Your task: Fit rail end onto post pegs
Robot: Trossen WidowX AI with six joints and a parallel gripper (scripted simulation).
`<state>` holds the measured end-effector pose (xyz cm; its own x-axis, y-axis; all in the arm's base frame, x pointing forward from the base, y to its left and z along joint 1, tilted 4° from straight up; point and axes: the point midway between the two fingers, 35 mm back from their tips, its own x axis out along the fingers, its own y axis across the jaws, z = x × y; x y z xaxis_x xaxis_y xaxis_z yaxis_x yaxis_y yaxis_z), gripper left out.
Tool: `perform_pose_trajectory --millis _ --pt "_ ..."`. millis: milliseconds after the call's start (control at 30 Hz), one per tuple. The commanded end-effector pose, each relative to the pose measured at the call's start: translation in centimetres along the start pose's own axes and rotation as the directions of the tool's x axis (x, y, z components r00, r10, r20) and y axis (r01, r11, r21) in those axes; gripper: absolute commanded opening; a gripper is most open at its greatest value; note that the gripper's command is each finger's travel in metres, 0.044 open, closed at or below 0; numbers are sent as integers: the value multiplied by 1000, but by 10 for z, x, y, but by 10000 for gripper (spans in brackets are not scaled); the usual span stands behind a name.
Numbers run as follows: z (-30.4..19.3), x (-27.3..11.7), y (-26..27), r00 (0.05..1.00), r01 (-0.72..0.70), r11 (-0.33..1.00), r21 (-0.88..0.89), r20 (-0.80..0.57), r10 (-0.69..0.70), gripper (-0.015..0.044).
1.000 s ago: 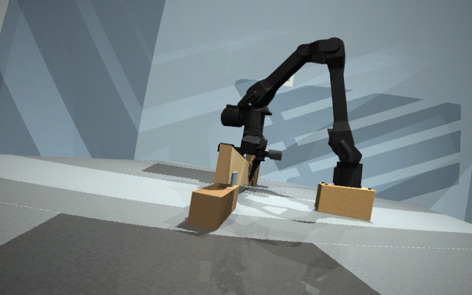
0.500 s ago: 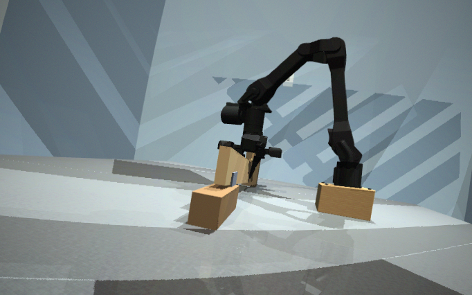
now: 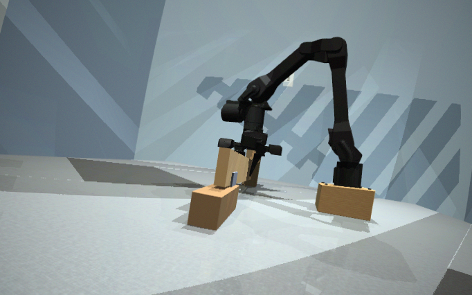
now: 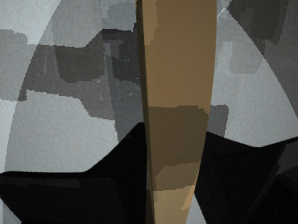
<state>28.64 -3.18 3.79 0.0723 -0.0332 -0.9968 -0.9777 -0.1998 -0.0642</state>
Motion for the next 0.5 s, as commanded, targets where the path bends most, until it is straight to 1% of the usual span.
perform_pose_trajectory --millis 0,467 --pt "0 -6 -4 1000 17 1000 1 5 -17 0" --pt "0 -14 -4 1000 17 1000 1 5 -17 0"
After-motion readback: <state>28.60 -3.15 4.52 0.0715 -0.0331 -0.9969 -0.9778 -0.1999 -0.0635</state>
